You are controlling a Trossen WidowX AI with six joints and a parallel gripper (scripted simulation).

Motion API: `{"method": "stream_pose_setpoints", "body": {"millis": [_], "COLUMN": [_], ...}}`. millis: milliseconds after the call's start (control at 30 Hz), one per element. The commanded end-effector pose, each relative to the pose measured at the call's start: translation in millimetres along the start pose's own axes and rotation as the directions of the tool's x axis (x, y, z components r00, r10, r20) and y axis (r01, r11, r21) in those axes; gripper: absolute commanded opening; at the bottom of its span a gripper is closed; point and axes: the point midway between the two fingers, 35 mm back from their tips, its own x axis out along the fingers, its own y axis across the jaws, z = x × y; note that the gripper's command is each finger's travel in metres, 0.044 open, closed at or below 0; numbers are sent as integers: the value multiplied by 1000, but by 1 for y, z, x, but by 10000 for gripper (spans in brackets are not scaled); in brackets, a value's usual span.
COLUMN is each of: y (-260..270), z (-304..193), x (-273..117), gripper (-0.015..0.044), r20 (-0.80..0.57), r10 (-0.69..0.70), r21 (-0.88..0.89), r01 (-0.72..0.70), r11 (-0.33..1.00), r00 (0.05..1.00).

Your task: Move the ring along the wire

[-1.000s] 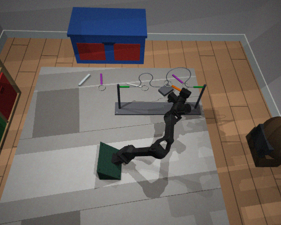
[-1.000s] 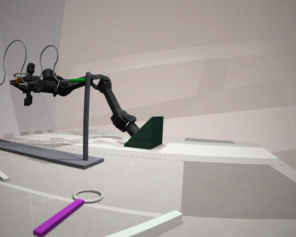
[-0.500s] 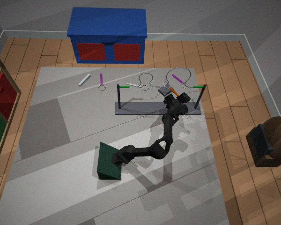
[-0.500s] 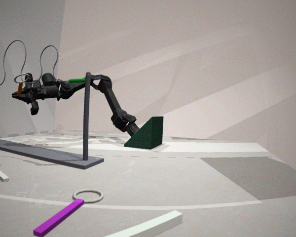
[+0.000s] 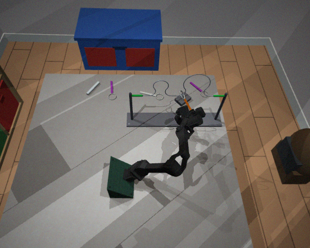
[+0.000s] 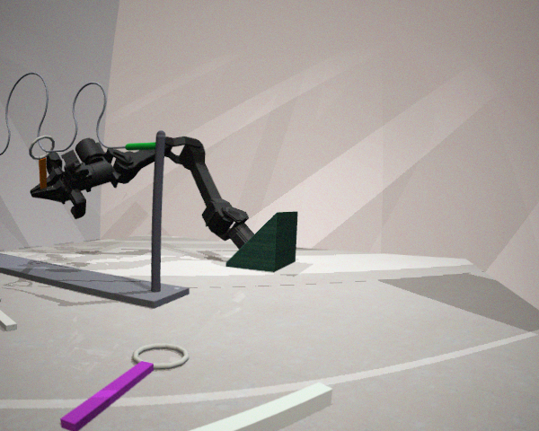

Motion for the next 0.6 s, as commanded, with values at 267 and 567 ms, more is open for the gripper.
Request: {"method": "stream_pose_setpoints", "body": {"millis": [267, 567], "y": [43, 67], "z": [5, 14], "x": [-9, -17], "gripper": [-150, -150], "r20": [-17, -8], "r10": [147, 231], "r21": [249, 389], "r01": [-138, -210], "r11": [959, 897], "r00": [989, 973]}}
